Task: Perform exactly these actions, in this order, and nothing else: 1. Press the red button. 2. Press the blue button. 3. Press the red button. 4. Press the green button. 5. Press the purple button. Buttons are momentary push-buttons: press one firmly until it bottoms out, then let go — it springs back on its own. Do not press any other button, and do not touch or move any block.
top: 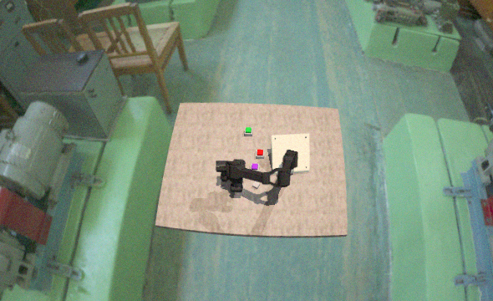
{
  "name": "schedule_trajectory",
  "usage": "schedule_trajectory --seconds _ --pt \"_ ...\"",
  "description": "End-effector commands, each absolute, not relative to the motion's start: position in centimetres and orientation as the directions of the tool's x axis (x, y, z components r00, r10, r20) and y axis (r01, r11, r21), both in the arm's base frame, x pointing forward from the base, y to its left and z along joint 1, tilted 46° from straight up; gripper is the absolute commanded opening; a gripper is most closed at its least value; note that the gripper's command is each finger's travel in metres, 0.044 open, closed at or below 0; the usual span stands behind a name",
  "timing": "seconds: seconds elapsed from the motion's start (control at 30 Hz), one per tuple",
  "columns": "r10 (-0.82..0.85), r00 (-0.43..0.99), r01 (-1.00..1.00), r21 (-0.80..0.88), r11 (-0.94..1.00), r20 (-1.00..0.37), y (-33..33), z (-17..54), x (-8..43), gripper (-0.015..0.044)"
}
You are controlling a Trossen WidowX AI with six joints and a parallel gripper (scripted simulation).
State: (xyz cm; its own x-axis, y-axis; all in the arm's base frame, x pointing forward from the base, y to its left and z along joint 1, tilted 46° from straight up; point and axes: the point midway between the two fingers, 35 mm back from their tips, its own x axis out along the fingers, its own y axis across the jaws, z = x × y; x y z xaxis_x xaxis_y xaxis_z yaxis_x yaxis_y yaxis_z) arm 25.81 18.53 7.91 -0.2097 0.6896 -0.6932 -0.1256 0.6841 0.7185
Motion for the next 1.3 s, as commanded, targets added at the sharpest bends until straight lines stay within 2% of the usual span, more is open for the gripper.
schedule_trajectory --seconds 0.0,0.67,0.97,1.13,1.27 --pt "0.693 -0.21 -0.121 0.722 0.681 -0.689 19.0 7.5 25.7 0.002" --pt "0.694 -0.21 -0.12 0.722 0.681 -0.689 19.1 7.4 25.6 0.002" --pt "0.692 -0.209 -0.121 0.72 0.683 -0.691 16.6 9.8 26.4 0.002" --pt "0.69 -0.21 -0.121 0.718 0.685 -0.693 12.7 13.6 27.6 0.002" --pt "0.689 -0.209 -0.12 0.717 0.687 -0.694 12.2 13.6 27.7 0.002"
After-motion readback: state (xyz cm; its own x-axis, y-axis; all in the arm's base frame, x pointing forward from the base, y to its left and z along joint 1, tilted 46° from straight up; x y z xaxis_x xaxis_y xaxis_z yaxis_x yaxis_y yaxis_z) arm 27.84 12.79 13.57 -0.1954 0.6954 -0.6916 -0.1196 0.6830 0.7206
